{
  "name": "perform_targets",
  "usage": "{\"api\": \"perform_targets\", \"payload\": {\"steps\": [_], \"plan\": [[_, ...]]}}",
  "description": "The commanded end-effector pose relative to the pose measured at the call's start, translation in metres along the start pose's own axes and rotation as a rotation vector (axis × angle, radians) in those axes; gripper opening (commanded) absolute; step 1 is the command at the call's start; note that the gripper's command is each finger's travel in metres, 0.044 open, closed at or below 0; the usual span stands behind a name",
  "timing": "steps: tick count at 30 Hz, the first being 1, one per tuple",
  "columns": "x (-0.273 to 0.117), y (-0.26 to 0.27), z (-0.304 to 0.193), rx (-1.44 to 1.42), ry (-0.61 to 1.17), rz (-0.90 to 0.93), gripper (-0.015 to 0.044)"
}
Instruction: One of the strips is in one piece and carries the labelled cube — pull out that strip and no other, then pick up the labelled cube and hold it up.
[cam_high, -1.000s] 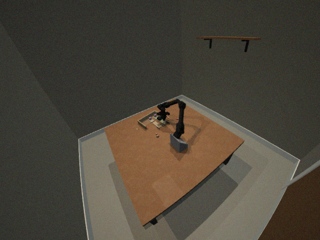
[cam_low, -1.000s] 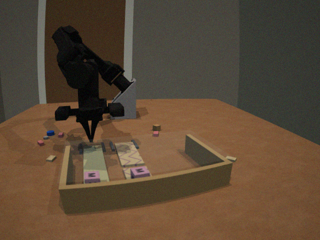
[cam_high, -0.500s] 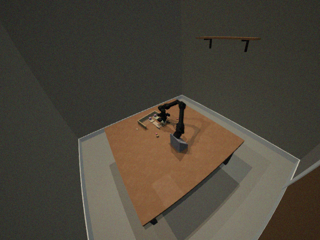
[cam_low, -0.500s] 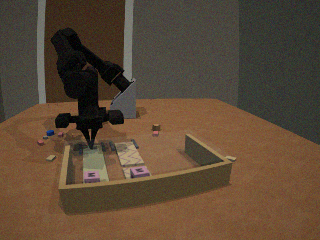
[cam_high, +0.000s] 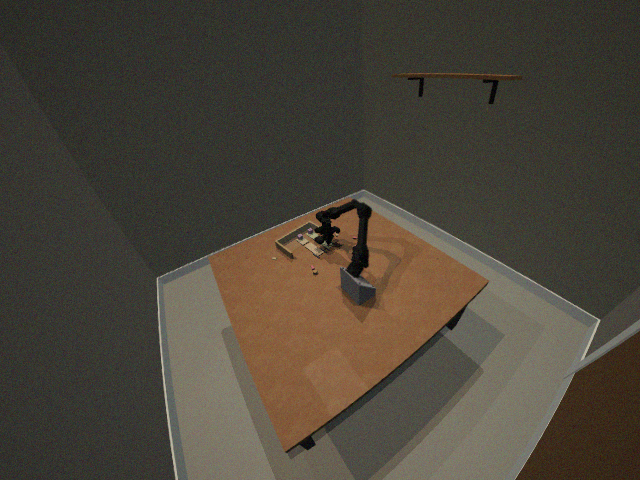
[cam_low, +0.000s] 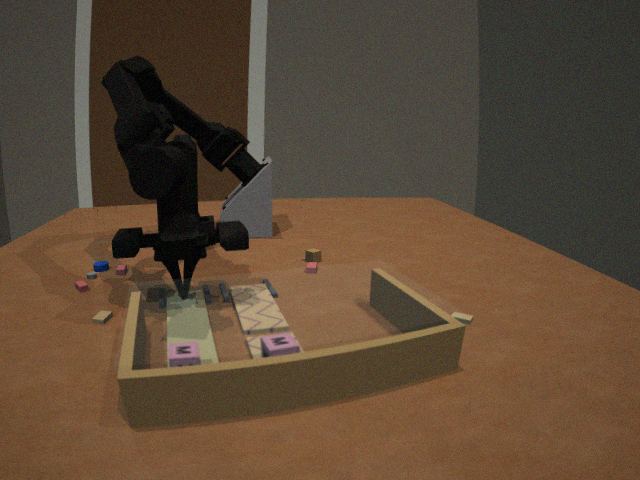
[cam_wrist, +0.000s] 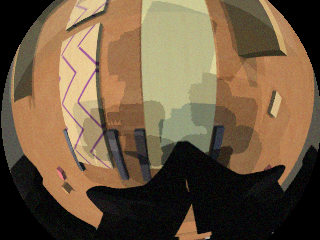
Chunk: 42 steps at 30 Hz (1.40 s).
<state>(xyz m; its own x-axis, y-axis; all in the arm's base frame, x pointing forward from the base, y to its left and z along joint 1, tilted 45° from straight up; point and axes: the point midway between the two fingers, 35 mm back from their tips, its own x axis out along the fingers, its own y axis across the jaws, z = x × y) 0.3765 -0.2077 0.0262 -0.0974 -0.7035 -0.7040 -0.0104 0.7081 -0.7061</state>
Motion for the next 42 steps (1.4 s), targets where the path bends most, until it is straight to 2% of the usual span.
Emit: {"api": "perform_targets", "payload": {"steps": [1, 42], "plan": [[0.0014, 0.0017, 0.0001, -0.008, 0.000, 0.005, 0.0000], [0.0048, 0.0014, 0.0008, -0.008, 0.000, 0.005, 0.0000]]}}
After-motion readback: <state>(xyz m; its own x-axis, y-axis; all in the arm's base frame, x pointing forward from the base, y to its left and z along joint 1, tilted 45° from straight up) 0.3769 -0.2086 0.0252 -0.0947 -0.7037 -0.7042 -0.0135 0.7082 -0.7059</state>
